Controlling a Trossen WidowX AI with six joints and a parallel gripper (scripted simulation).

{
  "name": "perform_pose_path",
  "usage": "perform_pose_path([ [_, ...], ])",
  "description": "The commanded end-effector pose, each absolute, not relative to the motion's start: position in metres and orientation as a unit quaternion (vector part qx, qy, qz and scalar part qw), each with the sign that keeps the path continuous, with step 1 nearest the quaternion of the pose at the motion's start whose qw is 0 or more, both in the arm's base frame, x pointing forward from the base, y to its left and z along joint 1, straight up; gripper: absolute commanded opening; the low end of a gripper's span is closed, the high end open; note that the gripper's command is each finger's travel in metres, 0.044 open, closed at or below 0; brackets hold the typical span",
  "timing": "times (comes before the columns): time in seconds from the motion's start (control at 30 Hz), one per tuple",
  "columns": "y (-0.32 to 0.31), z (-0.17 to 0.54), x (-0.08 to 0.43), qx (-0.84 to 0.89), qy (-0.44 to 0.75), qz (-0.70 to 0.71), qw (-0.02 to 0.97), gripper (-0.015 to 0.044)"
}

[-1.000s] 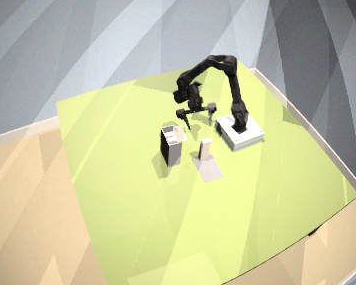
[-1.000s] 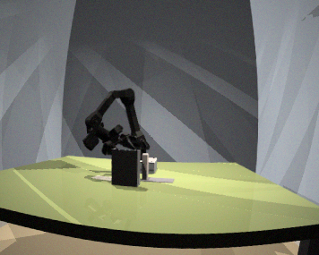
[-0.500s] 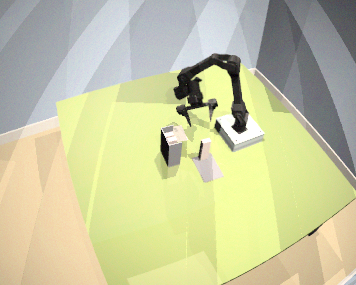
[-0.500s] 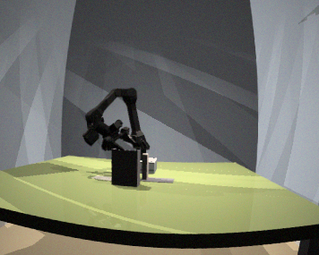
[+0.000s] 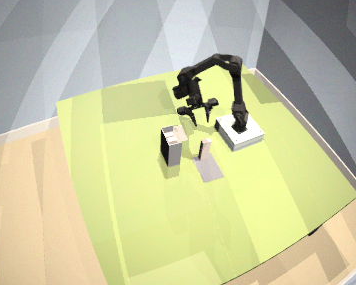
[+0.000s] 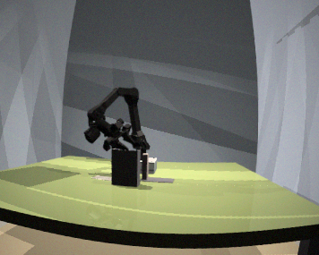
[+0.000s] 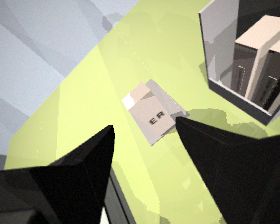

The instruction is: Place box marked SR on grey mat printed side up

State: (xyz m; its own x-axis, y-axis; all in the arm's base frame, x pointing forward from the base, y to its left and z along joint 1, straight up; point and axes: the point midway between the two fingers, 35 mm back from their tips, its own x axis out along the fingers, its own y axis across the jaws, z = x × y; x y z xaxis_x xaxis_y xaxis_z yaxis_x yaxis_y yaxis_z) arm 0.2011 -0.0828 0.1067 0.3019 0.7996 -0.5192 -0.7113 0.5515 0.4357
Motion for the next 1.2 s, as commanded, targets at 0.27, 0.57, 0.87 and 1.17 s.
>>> perform_pose_path([
  [0.27,-0.07,0.103,0.201,0.128,0.462,0.435,0.762,0.0237],
  [0.57,-0.062,0.102,0.202,0.176,0.538,0.388,0.727,0.0237],
  [0.87,-0.054,0.1,0.202,0.216,0.607,0.327,0.692,0.0237],
  [1.17,-0.047,0.099,0.203,0.25,0.663,0.254,0.658,0.0237],
])
